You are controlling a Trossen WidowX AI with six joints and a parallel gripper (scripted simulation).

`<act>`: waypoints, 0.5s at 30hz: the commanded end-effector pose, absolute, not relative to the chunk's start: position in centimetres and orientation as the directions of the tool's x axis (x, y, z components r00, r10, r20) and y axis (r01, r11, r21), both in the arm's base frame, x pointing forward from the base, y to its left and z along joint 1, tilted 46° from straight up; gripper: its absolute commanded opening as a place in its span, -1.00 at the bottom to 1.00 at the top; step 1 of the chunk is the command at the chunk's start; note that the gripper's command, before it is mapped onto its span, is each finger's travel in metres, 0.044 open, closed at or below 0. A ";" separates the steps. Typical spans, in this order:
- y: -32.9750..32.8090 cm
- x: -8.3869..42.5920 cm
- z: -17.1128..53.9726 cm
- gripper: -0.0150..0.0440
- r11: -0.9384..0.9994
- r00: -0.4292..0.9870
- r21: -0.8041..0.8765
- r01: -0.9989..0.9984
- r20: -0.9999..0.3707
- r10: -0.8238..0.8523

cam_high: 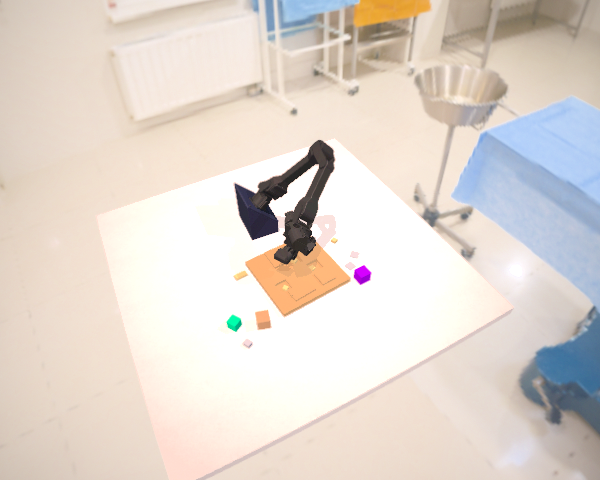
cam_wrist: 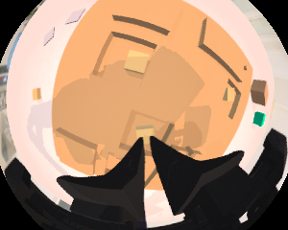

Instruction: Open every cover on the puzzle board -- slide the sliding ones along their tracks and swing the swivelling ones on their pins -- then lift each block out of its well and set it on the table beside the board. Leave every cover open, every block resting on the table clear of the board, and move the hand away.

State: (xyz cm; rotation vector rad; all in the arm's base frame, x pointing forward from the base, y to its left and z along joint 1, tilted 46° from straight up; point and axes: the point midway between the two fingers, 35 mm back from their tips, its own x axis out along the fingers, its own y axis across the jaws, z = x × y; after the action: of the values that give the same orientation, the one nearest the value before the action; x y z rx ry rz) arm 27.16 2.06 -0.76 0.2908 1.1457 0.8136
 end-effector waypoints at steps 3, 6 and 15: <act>0.6 27.0 0.5 0.00 0.689 0.172 0.587 -0.424 -0.695 0.698; -0.4 26.7 1.5 0.00 0.690 0.173 0.586 -0.426 -0.696 0.697; -1.8 26.2 2.9 0.00 0.689 0.173 0.586 -0.428 -0.694 0.698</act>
State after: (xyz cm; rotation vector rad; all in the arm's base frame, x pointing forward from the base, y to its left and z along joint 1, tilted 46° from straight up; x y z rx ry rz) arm 26.28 -1.72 2.78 0.2889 1.1409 0.8077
